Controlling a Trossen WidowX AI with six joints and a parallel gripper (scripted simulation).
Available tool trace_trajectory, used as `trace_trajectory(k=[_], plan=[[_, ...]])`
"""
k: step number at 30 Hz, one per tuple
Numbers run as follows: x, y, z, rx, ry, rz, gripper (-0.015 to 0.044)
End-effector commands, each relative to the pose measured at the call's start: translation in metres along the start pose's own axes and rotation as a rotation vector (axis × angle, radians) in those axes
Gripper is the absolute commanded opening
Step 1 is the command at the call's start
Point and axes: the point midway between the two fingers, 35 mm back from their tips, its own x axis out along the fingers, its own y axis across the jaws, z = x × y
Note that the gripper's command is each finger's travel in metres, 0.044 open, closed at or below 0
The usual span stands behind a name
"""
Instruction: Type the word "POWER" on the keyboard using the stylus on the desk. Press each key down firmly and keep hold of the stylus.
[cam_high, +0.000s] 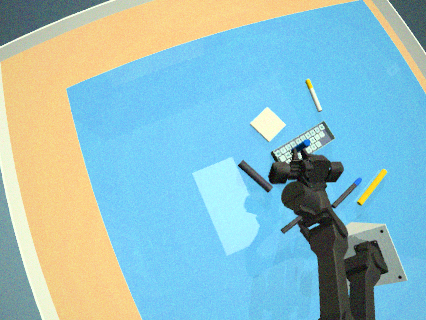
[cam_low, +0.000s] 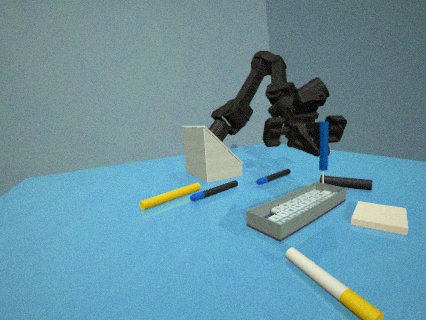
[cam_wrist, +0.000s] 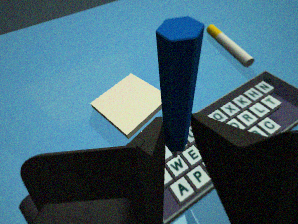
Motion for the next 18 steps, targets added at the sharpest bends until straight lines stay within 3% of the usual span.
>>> trace_trajectory(k=[1,6,9,18], plan=[[0.0024,-0.0048,-0.0059,0.006,0.004,-0.014,0.0000],[0.0024,-0.0048,-0.0059,0.006,0.004,-0.014,0.0000],[0.0036,-0.0048,-0.0068,0.006,0.004,-0.014,0.0079],[0.0062,-0.0048,-0.0094,0.006,0.005,-0.015,0.0081]])
